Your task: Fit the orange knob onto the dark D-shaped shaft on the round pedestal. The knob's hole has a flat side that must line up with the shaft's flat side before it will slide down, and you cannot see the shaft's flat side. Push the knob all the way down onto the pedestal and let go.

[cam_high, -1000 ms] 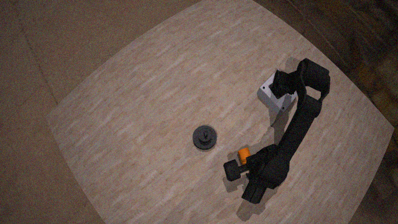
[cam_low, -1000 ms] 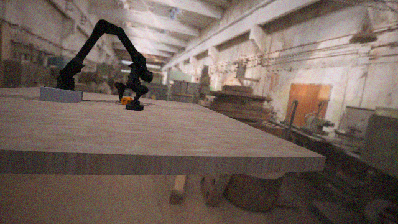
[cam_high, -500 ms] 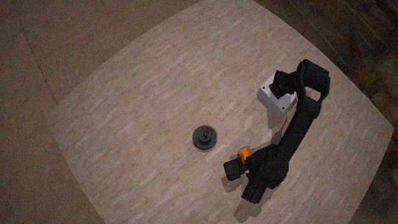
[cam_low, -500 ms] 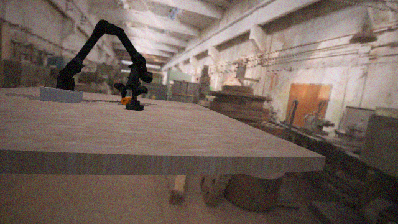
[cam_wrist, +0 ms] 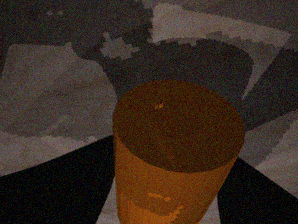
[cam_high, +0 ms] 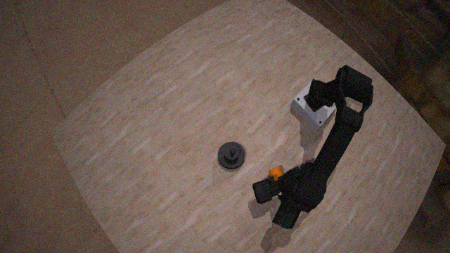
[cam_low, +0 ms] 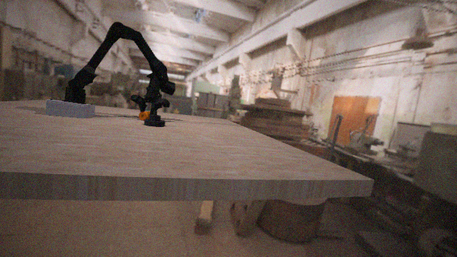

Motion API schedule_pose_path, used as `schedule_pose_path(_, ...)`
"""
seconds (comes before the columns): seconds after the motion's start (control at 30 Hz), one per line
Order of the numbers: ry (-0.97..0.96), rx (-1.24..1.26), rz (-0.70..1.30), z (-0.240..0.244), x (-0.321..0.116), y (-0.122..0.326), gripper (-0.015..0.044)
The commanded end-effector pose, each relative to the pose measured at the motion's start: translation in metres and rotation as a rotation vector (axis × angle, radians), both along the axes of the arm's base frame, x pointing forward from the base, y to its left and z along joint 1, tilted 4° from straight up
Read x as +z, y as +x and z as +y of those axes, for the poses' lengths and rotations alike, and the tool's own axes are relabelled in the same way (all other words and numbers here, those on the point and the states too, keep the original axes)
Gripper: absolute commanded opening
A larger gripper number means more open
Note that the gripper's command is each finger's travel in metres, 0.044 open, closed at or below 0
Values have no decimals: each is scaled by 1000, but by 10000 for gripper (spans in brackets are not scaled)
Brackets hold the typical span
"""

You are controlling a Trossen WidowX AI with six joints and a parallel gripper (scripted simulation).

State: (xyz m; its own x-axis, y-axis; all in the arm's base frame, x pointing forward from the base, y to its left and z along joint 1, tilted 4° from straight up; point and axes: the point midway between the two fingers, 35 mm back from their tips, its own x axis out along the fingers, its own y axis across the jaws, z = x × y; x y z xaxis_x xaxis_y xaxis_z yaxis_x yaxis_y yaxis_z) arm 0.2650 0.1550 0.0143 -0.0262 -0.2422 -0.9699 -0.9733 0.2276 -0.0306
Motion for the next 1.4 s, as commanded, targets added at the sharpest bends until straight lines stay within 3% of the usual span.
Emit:
schedule_pose_path(0.0, 46, 4, -8, -2, 2, -1, 179)
schedule_pose_path(1.37, 751, 25, -173, -46, 13, -11, 179)
